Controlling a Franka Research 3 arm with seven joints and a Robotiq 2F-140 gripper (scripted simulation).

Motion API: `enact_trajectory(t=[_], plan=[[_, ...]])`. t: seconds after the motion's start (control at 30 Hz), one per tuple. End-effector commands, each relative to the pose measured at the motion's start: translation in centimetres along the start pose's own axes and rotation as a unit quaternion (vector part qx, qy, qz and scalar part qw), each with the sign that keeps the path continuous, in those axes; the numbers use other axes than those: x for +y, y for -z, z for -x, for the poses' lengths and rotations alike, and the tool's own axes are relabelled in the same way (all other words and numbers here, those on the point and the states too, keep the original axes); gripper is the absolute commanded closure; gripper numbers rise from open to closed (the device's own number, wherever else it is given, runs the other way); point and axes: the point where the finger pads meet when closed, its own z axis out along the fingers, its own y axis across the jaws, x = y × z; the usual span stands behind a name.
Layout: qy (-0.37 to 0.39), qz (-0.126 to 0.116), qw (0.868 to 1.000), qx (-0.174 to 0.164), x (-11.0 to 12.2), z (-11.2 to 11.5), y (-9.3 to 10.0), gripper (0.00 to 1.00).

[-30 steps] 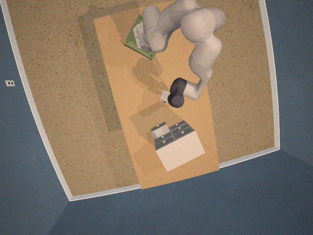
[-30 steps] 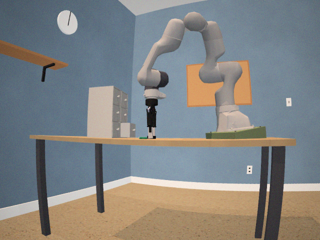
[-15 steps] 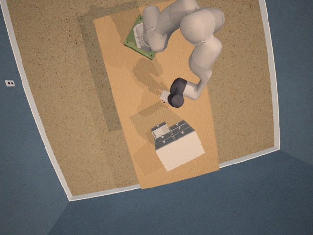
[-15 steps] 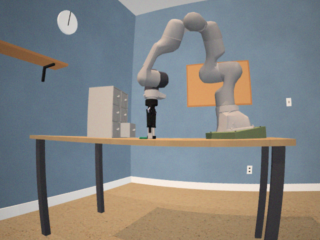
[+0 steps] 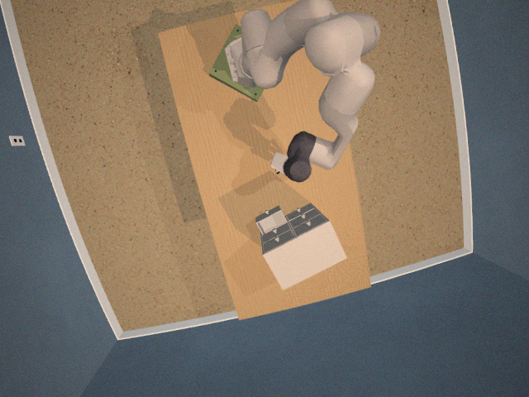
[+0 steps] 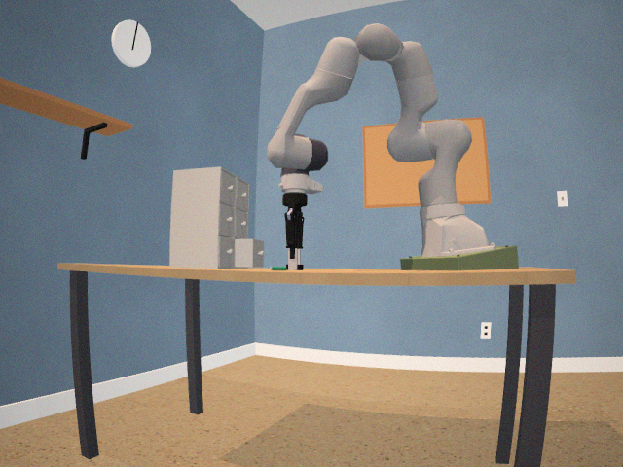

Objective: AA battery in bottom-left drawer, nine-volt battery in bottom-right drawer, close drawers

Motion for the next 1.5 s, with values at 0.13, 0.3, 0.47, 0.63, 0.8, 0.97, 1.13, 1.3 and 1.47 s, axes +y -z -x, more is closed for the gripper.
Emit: enact_trajectory(t=[0.13, 0.3, 0.47, 0.63, 0.8, 0.97, 1.13, 1.3, 1.47], plan=[[0.001, 0.000, 1.000, -0.002, 0.0, 0.1, 0.0, 0.86], [0.001, 0.000, 1.000, -0.002, 0.0, 0.1, 0.0, 0.86], [0.001, 0.000, 1.000, -0.002, 0.0, 0.1, 0.0, 0.86], [0.001, 0.000, 1.000, -0.002, 0.0, 0.1, 0.4, 0.86], [0.001, 0.000, 1.000, -0.002, 0.0, 0.1, 1.4, 0.86], [0.001, 0.000, 1.000, -0.002, 0.0, 0.1, 3.0, 0.86], [0.001, 0.000, 1.000, -0.001, 0.0, 0.1, 5.7, 0.86], [0.001, 0.000, 1.000, -0.002, 0.0, 0.1, 8.5, 0.86], [0.001, 0.000, 1.000, -0.002, 0.0, 0.1, 9.6, 0.86]])
